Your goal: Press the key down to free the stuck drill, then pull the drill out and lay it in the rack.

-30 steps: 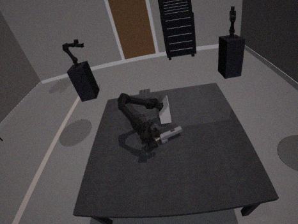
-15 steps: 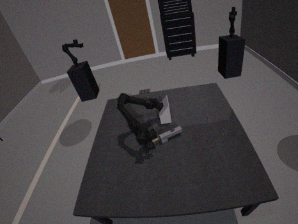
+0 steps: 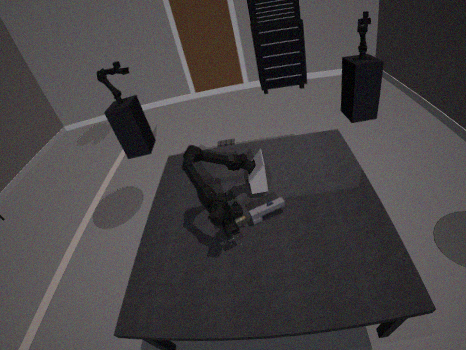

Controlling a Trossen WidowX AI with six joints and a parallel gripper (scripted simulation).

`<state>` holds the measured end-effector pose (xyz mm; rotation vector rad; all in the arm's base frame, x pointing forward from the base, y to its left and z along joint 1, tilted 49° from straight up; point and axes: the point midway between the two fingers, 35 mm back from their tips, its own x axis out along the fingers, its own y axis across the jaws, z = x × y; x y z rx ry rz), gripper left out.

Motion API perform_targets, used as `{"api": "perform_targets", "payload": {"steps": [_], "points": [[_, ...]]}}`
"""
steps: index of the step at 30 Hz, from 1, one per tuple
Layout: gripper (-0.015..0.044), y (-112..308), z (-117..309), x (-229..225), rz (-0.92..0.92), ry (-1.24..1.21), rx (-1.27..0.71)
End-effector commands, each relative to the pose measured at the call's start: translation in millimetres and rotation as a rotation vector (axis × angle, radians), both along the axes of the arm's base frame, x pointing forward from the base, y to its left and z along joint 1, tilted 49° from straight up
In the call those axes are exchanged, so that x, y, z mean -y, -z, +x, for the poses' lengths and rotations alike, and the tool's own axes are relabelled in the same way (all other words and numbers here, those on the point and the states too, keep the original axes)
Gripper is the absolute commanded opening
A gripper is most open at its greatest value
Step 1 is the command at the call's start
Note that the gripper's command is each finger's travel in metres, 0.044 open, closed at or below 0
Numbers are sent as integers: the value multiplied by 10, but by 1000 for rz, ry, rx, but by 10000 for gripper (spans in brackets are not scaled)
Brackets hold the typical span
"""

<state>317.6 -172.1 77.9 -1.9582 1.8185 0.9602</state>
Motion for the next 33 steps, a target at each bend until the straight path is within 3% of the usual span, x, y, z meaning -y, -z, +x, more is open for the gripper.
{"api": "perform_targets", "payload": {"steps": [1, 33], "points": [[0, -20, 1, -27, 3, 0, 6], [0, -121, -27, -198, 4, 0, 6]]}}
